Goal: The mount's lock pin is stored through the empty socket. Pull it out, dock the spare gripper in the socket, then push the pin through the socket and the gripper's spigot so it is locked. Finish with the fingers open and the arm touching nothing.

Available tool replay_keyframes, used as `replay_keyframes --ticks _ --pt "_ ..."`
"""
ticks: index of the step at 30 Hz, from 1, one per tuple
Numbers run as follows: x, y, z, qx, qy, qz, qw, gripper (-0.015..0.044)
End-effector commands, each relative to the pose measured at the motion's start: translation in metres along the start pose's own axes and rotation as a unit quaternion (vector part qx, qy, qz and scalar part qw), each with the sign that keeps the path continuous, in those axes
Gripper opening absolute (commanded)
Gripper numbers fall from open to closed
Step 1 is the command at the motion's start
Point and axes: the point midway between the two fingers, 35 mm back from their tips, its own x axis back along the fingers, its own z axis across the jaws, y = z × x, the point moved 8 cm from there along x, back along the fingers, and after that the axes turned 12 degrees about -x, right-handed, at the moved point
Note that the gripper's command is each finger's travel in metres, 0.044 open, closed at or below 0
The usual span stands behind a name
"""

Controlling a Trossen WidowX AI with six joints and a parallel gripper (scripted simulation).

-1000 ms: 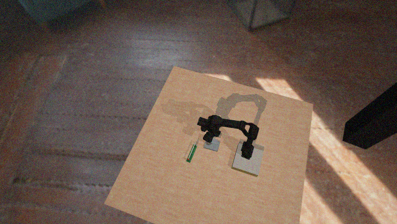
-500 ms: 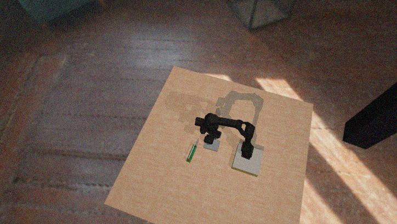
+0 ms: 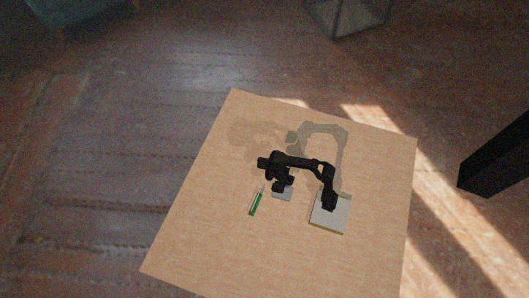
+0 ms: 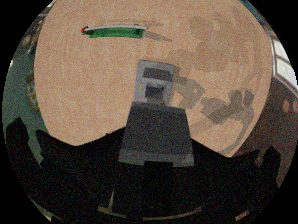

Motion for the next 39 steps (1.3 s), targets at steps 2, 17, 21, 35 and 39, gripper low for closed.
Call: replay_keyframes --ticks 2,17,21,35,39 --pt "-0.004 0.002 0.0 0.003 0.003 0.004 1.0 0.0" --pt "-0.022 0.012 0.002 0.003 0.002 0.004 1.0 0.0" --pt "-0.027 0.015 0.003 0.003 0.002 0.004 1.0 0.0" --pt "-0.043 0.024 0.005 0.003 0.002 0.003 1.0 0.0" --pt "-0.048 0.026 0.006 0.003 0.002 0.003 1.0 0.0"
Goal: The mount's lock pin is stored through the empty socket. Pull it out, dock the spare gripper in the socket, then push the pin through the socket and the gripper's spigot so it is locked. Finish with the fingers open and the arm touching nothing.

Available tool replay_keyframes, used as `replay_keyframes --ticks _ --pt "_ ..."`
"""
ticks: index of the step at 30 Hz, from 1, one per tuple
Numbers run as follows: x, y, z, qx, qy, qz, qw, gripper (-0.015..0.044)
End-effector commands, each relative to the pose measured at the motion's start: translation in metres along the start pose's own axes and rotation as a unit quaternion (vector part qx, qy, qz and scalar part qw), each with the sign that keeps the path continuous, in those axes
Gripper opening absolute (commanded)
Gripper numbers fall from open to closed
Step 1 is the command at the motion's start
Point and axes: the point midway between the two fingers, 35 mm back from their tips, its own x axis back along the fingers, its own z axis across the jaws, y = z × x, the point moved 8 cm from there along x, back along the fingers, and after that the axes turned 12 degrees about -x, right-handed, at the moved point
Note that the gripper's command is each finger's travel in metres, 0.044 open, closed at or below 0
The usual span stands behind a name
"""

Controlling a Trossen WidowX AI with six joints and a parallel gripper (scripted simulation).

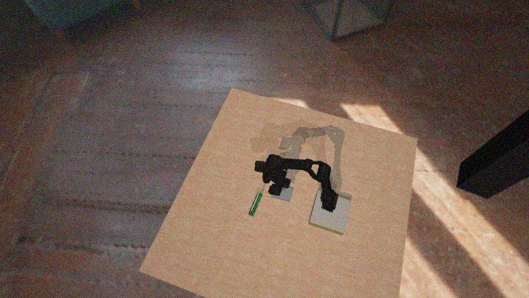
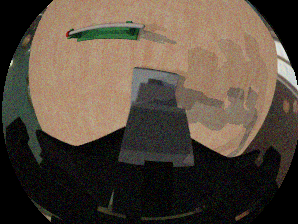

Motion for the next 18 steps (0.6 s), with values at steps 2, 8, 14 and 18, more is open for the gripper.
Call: replay_keyframes --ticks 2,8,14,18 --pt "-0.0056 0.0027 0.0009 0.002 0.002 0.001 1.0 0.0" --pt "-0.0059 0.0026 0.0006 0.0 0.0 0.002 1.0 0.0" --pt "-0.0059 0.0026 0.0006 0.0 0.0 0.002 1.0 0.0" --pt "-0.0059 0.0026 0.0006 0.0 0.0 0.002 1.0 0.0026"
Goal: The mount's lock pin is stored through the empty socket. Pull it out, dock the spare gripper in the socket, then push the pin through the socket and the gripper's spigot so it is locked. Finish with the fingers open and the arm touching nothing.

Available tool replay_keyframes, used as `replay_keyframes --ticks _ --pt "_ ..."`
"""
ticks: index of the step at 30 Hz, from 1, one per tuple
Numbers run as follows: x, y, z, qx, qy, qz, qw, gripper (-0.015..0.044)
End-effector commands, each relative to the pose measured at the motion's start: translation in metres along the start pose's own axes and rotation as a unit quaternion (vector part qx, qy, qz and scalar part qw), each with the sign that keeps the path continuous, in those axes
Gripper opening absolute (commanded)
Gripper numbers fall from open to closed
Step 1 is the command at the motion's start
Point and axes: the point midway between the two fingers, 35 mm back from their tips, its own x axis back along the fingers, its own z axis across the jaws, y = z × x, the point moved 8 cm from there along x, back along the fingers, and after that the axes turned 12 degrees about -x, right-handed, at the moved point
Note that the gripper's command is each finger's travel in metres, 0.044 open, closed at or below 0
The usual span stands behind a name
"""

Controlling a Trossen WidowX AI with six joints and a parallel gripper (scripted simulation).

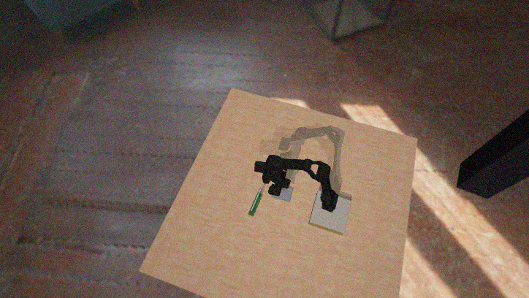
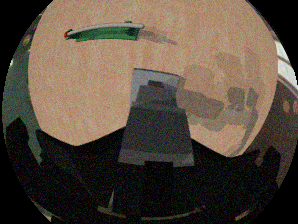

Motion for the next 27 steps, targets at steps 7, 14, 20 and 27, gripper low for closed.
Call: replay_keyframes --ticks 7,14,20,27 --pt "0.0 0.0 0.0 0.0 0.0 0.0 1.0 0.021" --pt "0.0 0.0 0.0 0.0 0.0 0.0 1.0 0.0394" --pt "0.006 -0.003 -0.001 0.0 0.0 0.0 1.0 0.044" --pt "0.018 -0.011 -0.003 0.0 -0.001 0.006 1.0 0.044"
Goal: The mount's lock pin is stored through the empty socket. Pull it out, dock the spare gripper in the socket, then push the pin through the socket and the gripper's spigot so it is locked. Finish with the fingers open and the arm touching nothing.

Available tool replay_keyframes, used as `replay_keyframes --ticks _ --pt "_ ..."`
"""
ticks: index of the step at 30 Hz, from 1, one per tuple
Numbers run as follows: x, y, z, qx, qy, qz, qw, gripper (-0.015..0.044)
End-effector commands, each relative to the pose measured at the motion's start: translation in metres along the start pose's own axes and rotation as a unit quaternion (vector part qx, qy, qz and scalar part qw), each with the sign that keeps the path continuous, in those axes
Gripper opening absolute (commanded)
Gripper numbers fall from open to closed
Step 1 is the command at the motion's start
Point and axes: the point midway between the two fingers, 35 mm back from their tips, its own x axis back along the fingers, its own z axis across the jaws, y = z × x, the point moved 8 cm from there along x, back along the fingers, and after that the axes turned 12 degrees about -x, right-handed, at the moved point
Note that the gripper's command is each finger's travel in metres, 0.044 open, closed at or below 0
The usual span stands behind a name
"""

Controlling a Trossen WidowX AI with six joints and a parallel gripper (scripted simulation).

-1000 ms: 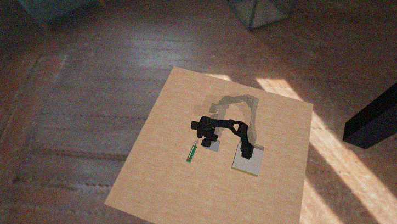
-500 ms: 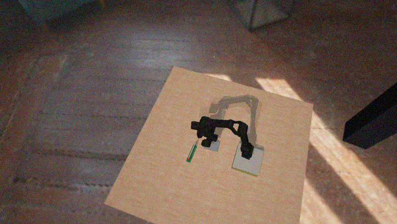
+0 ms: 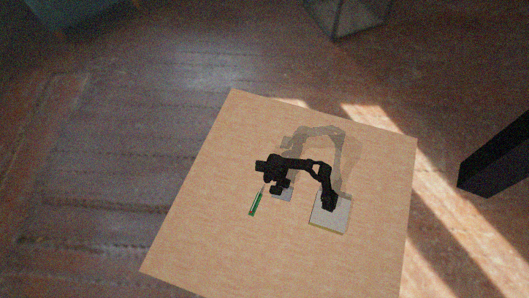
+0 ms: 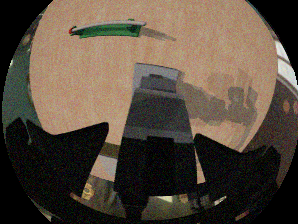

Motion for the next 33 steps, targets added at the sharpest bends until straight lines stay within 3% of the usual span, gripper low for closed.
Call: replay_keyframes --ticks 1,16,33 --pt "0.008 -0.004 -0.001 0.0 0.0 -0.001 1.0 0.044" --pt "0.035 -0.022 -0.005 0.0 -0.002 0.008 1.0 0.044" --pt "0.058 -0.048 -0.01 0.0 0.008 -0.043 0.999 0.044"
